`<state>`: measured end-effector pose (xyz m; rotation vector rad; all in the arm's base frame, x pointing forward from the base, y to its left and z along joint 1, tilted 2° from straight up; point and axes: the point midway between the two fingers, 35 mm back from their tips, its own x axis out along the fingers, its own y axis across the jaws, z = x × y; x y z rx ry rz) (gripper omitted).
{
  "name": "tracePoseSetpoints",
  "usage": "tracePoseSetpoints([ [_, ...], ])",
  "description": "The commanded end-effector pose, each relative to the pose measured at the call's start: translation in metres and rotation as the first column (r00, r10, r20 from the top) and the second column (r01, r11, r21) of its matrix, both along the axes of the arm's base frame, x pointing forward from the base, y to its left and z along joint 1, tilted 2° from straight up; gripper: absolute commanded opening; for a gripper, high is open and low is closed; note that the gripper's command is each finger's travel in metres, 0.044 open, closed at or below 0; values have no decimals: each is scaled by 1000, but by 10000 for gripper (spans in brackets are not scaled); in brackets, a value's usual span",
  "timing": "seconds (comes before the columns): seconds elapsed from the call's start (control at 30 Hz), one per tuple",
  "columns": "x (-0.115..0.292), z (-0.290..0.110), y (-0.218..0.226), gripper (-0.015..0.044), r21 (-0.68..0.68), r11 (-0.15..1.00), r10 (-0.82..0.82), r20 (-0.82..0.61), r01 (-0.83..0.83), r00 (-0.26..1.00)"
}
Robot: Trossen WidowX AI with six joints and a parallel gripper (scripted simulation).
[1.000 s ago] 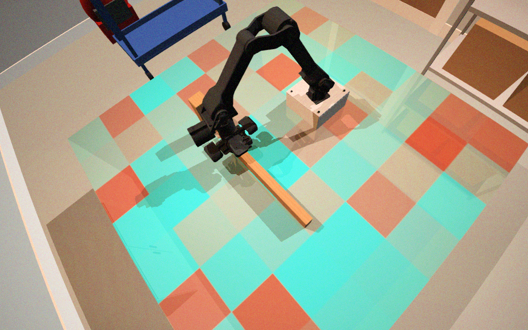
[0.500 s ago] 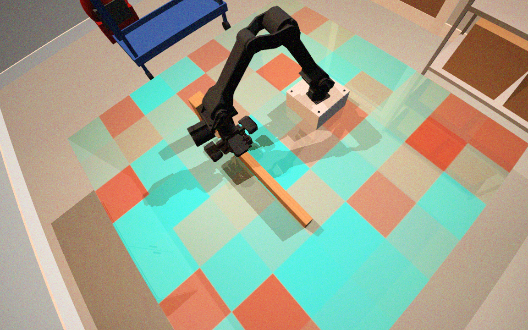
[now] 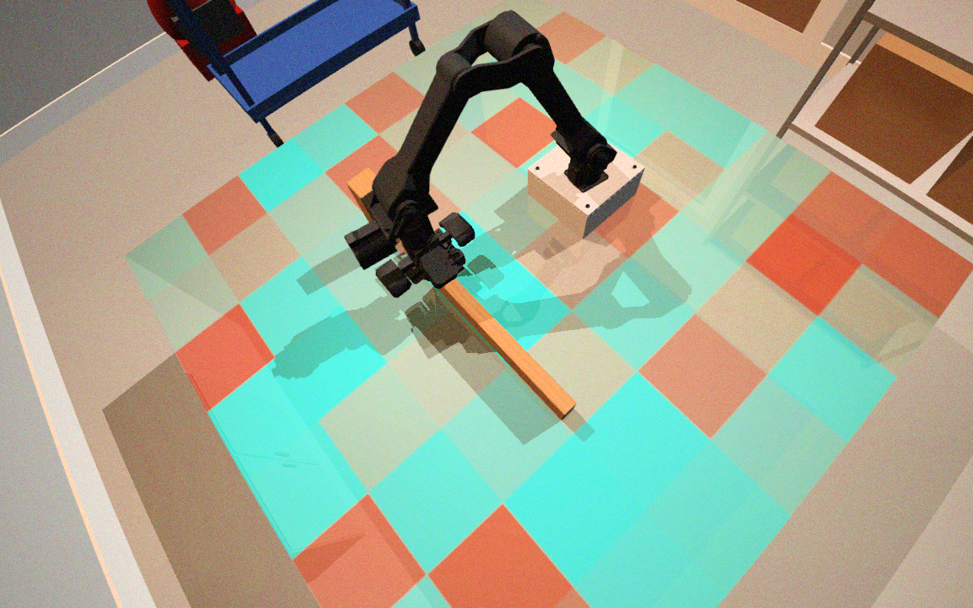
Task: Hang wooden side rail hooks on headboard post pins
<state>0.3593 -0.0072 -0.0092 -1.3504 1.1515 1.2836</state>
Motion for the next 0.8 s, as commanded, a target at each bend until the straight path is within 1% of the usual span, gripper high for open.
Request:
tracePoseSetpoints([
  [0.0,3,6,0,0,4,1000,-5,16,4,1000],
  [0.77,3,9,1,0,4,1000,-5,16,4,1000],
])
